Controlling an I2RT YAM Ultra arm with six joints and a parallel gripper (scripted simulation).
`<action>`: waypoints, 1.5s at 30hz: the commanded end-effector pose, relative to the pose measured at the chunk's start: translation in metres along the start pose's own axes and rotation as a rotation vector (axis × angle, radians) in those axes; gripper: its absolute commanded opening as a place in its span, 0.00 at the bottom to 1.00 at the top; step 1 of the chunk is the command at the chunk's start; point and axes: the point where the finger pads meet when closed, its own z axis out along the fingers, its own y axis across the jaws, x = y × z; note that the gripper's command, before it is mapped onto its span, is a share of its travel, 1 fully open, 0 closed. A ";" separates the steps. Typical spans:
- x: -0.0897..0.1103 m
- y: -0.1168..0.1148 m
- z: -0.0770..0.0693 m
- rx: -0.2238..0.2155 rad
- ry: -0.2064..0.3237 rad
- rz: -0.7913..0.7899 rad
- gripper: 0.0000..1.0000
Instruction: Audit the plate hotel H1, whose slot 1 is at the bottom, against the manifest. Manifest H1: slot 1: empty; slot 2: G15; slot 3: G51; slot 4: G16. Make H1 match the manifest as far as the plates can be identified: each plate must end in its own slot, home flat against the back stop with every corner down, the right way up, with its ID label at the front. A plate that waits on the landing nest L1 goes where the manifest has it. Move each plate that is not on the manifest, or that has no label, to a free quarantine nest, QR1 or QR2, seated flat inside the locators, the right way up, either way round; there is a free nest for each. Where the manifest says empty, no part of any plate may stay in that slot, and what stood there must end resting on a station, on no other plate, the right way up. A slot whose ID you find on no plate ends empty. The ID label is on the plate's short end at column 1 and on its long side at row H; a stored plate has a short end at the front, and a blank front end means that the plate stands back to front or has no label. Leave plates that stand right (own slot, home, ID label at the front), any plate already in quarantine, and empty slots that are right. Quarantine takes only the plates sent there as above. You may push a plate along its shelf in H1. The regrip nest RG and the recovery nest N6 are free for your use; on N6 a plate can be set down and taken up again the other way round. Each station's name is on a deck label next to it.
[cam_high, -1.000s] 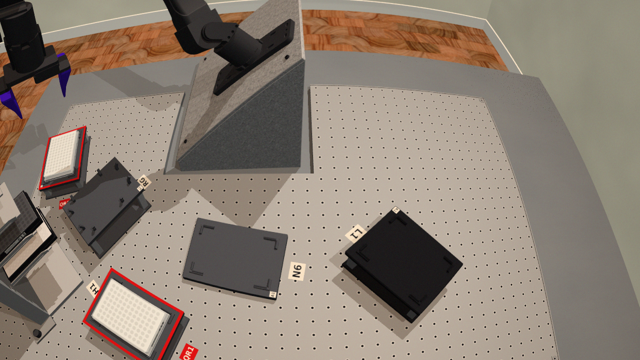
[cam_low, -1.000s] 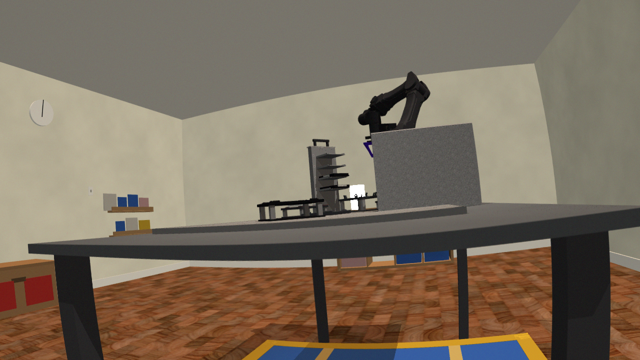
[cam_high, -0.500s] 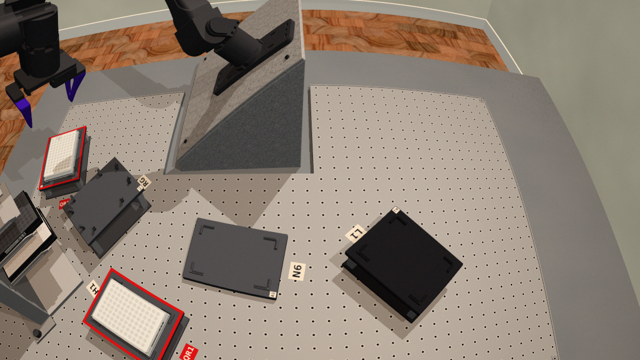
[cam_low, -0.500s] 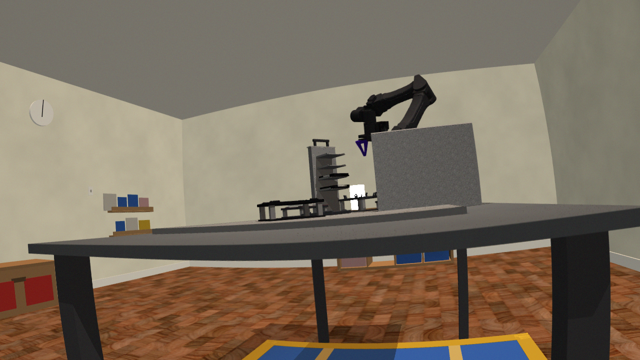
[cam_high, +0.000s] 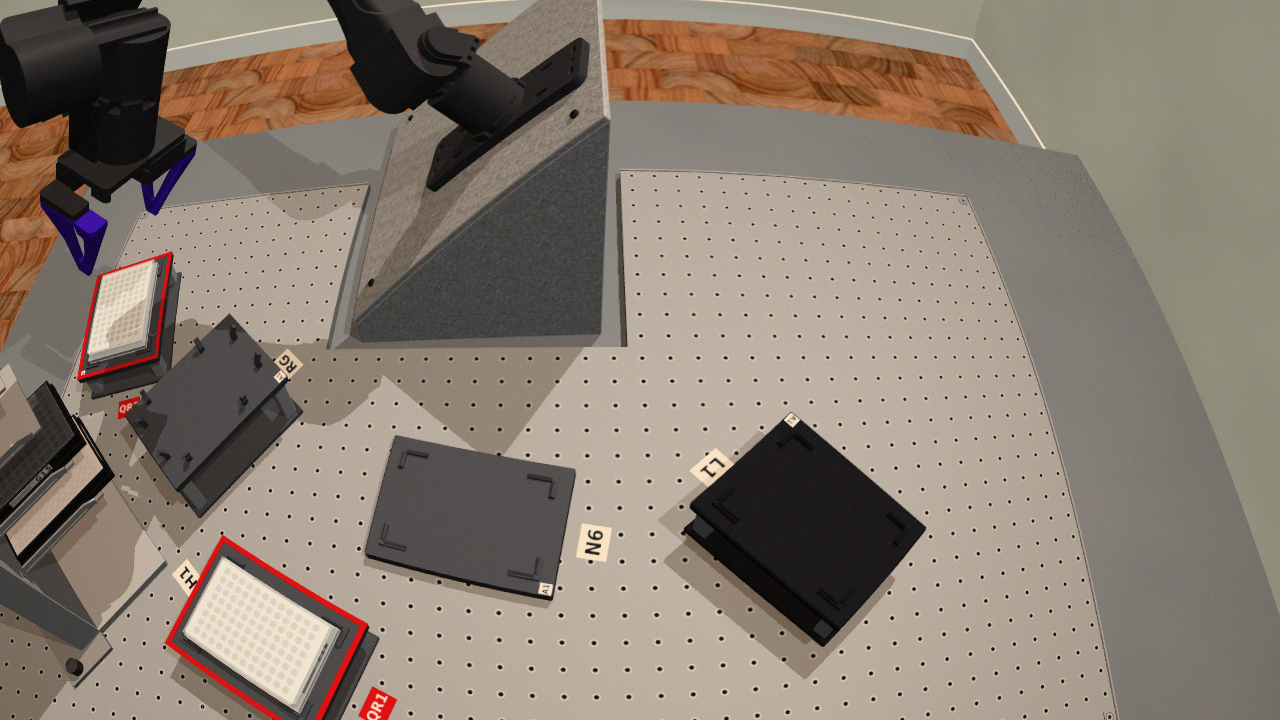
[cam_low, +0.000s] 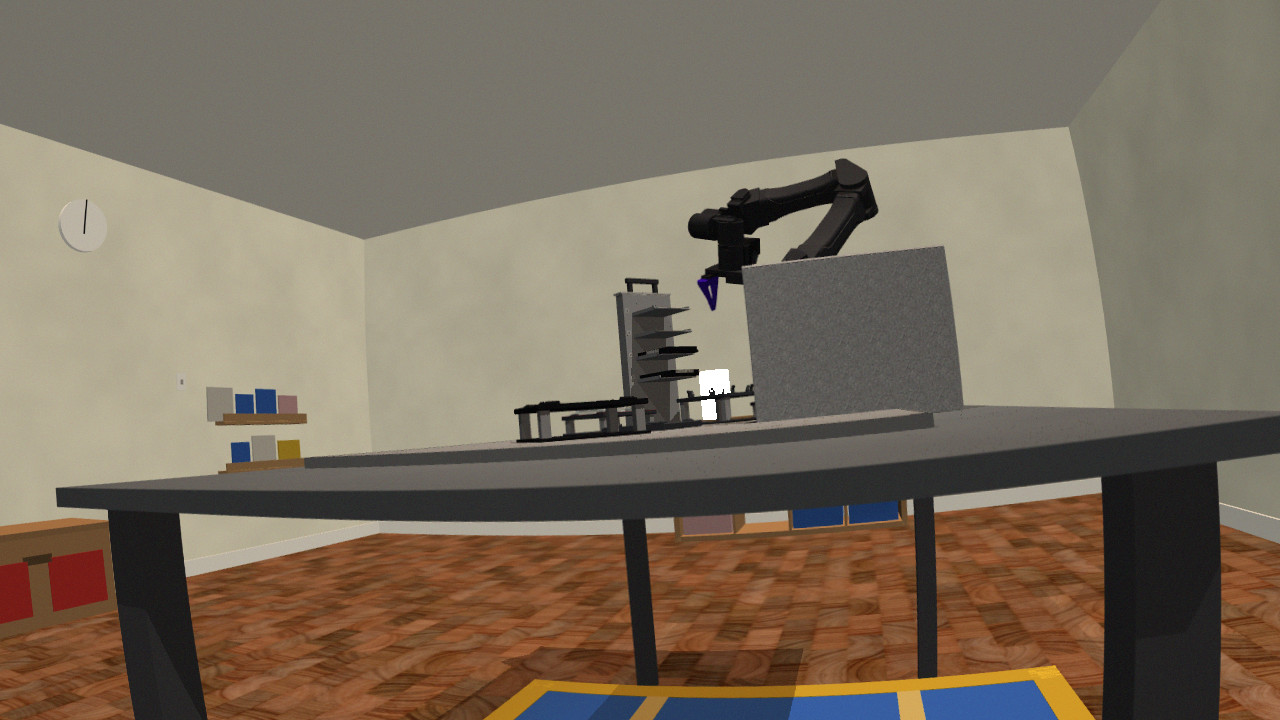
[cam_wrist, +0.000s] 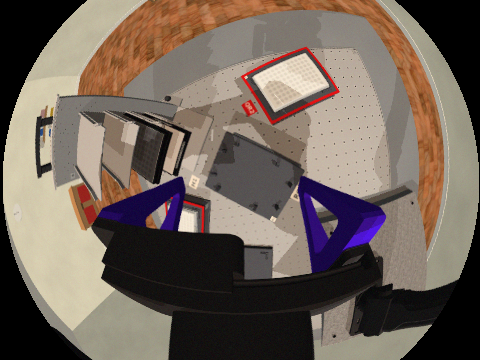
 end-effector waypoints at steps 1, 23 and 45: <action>0.001 0.004 -0.004 -0.023 -0.041 -0.067 1.00; 0.042 0.016 -0.015 -0.193 -0.128 -0.492 1.00; 0.042 0.016 -0.015 -0.363 -0.215 -0.917 1.00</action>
